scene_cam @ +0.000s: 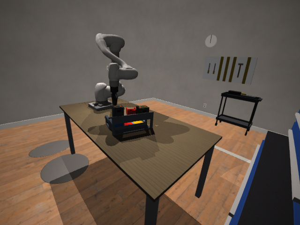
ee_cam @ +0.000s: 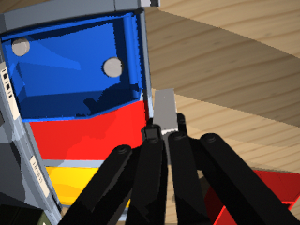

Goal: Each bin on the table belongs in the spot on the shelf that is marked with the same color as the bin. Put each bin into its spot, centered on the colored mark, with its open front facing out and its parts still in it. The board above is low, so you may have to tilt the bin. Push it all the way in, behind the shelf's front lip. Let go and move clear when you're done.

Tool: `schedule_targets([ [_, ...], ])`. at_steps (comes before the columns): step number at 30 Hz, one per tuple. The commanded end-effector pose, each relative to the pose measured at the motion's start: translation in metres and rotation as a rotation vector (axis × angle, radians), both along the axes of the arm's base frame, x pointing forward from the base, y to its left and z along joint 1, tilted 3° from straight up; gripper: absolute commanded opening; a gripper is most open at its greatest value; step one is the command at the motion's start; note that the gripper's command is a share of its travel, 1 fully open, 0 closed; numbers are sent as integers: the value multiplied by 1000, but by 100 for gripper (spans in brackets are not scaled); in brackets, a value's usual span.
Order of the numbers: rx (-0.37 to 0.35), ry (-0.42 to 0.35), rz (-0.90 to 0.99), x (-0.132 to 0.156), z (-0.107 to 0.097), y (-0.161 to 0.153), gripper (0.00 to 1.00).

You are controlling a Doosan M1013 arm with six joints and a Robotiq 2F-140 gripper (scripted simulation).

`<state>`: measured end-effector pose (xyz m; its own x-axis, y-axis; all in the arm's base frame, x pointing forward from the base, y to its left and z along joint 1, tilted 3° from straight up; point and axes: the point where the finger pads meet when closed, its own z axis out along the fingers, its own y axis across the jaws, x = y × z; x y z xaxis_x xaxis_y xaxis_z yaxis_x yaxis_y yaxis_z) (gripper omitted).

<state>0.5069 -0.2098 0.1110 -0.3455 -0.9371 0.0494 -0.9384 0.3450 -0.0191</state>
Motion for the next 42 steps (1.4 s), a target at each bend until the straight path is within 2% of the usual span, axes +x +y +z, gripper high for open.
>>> schedule_targets([
  [1,2,8,159,11,4,40,10],
  [5,2,14,287,18,8,73,10],
  [7,2,14,287,18,8,73,10],
  [8,3,19,381,21,10,97,10],
  [17,2,34,657,25,17,168,10],
  [22,2,42,819,23,21,209,10],
  [24,2,42,819,23,21,209,10],
  [25,2,47,915,20,24,233,10],
  [34,0,63,1196,5,31,302,10],
  [42,-1,65,1232,3,32,310,10],
])
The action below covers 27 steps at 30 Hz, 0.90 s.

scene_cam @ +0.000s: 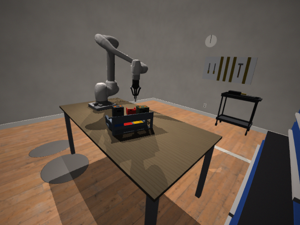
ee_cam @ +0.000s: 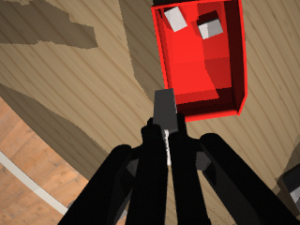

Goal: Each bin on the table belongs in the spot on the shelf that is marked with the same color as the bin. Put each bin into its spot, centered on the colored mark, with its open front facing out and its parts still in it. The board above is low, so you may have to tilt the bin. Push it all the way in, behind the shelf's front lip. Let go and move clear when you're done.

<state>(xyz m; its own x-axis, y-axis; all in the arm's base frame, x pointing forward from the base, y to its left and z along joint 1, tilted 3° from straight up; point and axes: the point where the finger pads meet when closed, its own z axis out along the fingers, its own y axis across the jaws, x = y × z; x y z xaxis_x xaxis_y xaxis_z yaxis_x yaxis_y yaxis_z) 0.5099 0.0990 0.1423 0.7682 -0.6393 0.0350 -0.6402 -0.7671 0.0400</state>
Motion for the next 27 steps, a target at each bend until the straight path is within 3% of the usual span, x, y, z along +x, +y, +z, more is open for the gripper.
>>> schedule_targets([
  [1,1,0,5,0,0,2,10],
  [2,1,0,5,0,0,2,10],
  [3,1,0,5,0,0,2,24],
  [27,1,0,5,0,0,2,24],
])
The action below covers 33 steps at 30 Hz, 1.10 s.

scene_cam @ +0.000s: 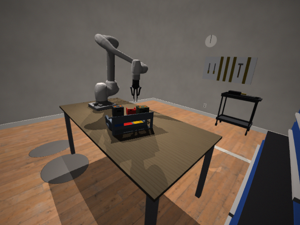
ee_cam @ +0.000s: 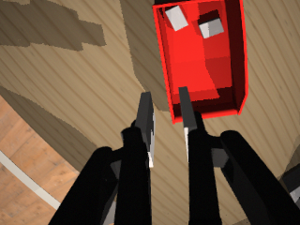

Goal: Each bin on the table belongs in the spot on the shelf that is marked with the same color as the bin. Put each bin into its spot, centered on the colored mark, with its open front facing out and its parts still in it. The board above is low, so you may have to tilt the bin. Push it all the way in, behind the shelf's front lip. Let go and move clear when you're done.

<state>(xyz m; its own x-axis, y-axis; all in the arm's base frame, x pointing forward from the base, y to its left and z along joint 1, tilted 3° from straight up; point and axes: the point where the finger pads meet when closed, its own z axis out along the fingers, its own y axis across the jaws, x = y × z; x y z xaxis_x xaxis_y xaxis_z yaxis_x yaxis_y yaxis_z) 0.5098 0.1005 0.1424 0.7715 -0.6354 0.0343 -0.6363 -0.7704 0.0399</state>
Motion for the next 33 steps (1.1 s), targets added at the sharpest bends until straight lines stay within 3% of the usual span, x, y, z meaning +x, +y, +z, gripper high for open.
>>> schedule_targets([
  [1,0,0,0,0,0,0,24],
  [23,0,0,0,0,-4,0,24],
  [33,0,0,0,0,-18,-1,24],
])
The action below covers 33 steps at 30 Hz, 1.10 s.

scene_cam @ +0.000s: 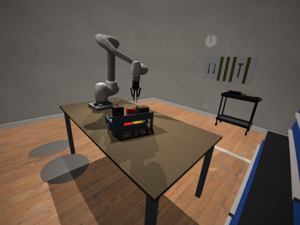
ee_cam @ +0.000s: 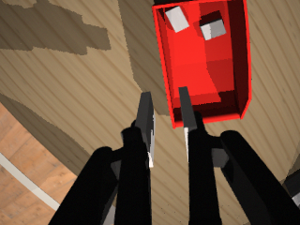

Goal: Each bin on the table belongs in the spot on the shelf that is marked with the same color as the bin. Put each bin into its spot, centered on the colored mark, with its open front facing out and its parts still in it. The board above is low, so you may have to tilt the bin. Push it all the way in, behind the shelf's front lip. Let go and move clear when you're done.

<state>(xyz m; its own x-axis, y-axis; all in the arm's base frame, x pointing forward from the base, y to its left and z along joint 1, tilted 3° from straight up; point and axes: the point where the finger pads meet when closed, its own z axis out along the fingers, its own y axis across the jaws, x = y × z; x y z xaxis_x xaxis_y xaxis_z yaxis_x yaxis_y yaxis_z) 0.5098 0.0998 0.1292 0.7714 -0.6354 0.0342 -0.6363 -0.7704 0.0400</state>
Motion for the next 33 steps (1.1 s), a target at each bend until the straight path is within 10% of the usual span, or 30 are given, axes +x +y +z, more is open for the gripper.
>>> schedule_targets([
  [1,0,0,0,0,-7,0,24],
  [33,0,0,0,0,-53,-3,24],
])
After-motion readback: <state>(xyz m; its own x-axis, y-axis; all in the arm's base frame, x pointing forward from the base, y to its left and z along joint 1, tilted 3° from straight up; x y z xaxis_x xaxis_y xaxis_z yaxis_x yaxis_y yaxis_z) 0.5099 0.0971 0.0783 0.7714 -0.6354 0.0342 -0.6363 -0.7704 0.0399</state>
